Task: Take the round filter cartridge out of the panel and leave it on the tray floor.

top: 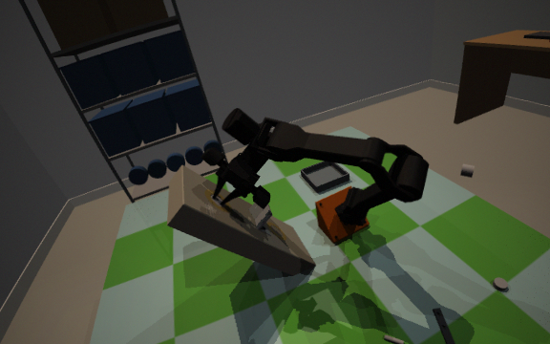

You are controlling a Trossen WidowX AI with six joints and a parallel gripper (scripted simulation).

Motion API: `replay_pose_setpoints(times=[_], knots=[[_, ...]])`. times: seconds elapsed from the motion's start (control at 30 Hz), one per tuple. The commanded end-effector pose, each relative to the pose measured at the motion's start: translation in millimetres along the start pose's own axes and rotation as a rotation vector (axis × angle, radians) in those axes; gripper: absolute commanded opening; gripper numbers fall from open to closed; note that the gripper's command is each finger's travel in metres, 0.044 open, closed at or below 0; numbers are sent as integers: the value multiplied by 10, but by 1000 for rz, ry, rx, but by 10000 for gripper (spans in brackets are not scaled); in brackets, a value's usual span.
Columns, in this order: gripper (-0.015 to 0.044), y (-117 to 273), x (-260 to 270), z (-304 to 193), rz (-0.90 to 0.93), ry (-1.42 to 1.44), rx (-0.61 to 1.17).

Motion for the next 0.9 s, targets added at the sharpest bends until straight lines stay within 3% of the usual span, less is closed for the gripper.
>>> replay_pose_setpoints(times=[0.0, 0.87], knots=[[89, -64, 2, 14, 5, 8, 6], [89, -127, 3, 15, 4, 8, 5]])
Point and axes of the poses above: the point midway between the two fingers, 35 mm back from their tips, its own y axis back along the fingers, its own x axis across the jaws, z = x × y, the point moved 10 cm from there along y, back along the fingers, and after that the axes turned 2 degrees about -y, right-handed, at the moved point
